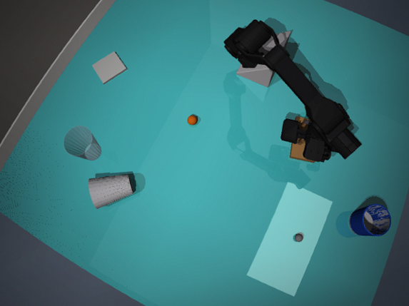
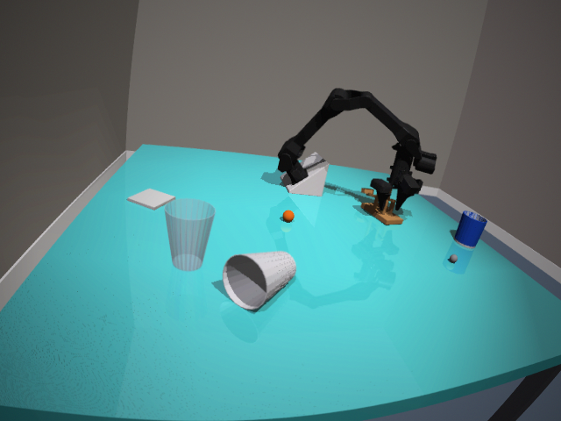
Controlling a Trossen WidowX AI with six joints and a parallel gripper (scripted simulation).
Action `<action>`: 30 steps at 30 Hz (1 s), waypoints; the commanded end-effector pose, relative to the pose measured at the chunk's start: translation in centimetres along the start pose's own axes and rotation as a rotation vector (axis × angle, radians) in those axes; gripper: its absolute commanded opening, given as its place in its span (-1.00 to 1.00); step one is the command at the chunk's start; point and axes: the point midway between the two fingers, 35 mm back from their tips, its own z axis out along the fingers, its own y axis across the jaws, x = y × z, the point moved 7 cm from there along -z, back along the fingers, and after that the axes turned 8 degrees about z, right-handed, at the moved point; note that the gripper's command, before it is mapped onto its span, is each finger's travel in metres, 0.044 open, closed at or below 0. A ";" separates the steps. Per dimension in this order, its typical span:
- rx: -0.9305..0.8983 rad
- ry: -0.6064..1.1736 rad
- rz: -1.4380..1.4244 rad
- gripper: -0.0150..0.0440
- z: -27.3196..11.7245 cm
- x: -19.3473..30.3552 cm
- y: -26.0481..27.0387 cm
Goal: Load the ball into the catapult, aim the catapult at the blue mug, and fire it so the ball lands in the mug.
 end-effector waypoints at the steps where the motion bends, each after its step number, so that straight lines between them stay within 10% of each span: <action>1: 0.000 0.000 0.000 0.38 0.0 0.0 0.0; 15: 0.000 0.000 0.000 -0.49 -3.9 0.0 0.1; 30: 0.001 0.000 -0.287 -0.49 -4.9 0.0 0.1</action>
